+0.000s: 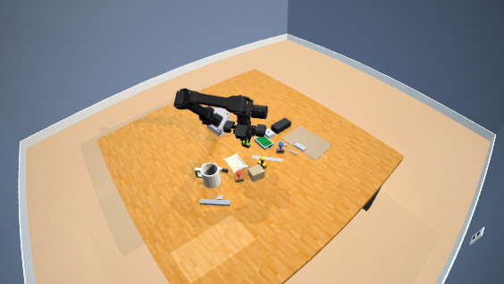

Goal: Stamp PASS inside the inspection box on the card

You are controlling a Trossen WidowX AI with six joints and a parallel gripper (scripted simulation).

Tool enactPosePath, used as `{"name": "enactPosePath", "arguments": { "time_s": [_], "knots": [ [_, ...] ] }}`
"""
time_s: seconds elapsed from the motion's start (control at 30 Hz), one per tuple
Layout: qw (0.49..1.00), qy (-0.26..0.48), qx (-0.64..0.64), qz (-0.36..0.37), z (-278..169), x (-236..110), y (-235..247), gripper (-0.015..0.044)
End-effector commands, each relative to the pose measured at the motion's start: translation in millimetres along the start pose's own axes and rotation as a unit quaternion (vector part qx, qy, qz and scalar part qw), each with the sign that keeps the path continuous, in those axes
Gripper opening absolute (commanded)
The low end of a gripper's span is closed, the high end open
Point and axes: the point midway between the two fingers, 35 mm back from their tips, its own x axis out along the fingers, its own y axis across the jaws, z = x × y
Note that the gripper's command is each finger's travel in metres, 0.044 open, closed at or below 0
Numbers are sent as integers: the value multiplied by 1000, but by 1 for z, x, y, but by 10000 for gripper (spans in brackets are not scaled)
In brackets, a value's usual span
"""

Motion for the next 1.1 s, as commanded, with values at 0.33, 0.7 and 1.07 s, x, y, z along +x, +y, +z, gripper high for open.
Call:
{"name": "enactPosePath", "arguments": {
  "time_s": [0.33,0.7,1.07],
  "knots": [
    [975,-16,221,-4,44,3,-47,0],
    [974,-16,224,-4,45,7,-47,0],
    [974,-15,224,-3,45,14,-47,0]
  ]
}}
